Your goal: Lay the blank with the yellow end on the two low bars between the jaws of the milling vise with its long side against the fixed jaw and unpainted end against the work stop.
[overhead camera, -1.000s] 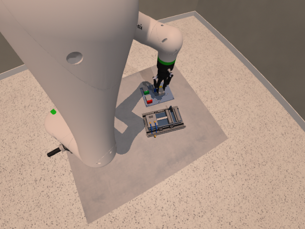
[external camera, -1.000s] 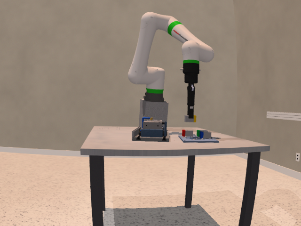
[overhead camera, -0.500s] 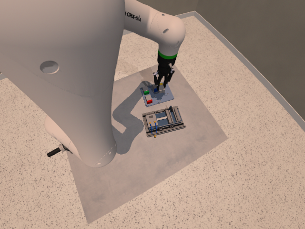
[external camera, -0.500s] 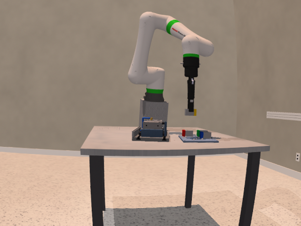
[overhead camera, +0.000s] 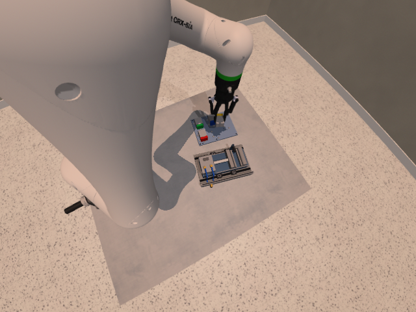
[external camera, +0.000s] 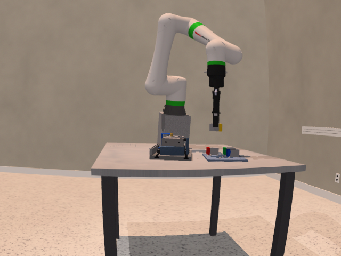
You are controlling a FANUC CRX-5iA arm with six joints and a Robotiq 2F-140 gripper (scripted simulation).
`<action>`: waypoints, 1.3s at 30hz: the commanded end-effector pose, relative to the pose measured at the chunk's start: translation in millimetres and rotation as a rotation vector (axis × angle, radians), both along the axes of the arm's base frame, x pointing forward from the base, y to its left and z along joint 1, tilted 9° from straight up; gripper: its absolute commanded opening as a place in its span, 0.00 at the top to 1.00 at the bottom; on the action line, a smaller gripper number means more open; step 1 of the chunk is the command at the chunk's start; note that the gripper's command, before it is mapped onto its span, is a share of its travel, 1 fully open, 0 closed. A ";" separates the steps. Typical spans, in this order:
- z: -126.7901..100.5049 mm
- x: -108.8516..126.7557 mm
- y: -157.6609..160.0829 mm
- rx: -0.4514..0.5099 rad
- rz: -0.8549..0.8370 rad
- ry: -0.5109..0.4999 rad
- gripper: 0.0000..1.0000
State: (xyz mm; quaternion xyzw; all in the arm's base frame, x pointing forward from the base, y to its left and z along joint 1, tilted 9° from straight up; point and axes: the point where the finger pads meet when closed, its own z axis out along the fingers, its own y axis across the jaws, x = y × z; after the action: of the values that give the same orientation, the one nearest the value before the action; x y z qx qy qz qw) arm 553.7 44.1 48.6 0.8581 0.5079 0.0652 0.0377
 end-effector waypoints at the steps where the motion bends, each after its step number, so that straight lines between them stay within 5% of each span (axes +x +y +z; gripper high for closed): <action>1: 1.0 0.7 0.0 0.003 -0.020 -0.002 0.90; 39: 1.2 0.7 0.0 0.076 -0.486 0.000 0.90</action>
State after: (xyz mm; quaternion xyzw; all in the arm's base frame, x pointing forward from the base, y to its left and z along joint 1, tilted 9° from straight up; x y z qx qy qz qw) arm 553.8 44.1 48.8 0.9493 0.3053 0.0722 0.0207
